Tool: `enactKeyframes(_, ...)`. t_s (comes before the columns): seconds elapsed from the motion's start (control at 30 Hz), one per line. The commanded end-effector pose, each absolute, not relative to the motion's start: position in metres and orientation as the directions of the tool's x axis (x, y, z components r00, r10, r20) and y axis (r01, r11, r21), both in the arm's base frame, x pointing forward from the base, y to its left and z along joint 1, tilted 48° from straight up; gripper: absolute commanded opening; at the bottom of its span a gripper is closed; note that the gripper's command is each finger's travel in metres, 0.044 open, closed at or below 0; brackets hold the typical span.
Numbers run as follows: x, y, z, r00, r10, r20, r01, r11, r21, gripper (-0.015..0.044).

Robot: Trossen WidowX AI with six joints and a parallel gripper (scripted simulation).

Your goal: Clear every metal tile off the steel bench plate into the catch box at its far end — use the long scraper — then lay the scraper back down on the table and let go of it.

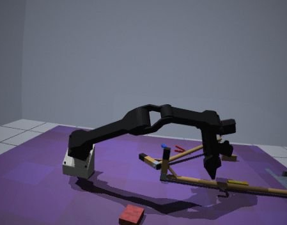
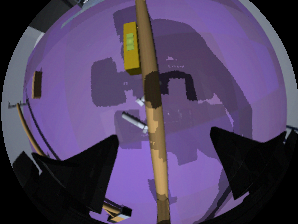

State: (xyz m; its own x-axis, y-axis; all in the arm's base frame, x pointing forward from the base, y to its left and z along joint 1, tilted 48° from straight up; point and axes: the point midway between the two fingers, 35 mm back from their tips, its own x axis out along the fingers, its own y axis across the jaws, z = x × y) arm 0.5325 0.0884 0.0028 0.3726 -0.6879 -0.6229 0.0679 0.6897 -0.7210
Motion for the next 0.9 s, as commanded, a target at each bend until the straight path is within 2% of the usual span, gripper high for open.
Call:
enactKeyframes(0.0, 0.523, 0.096, 0.003, 0.380, -0.690, -0.616, 0.066, 0.685, -0.726, 0.0440)
enactKeyframes(0.87, 0.466, 0.144, 0.022, 0.463, -0.664, -0.587, 0.056, 0.682, -0.729, 0.0440)
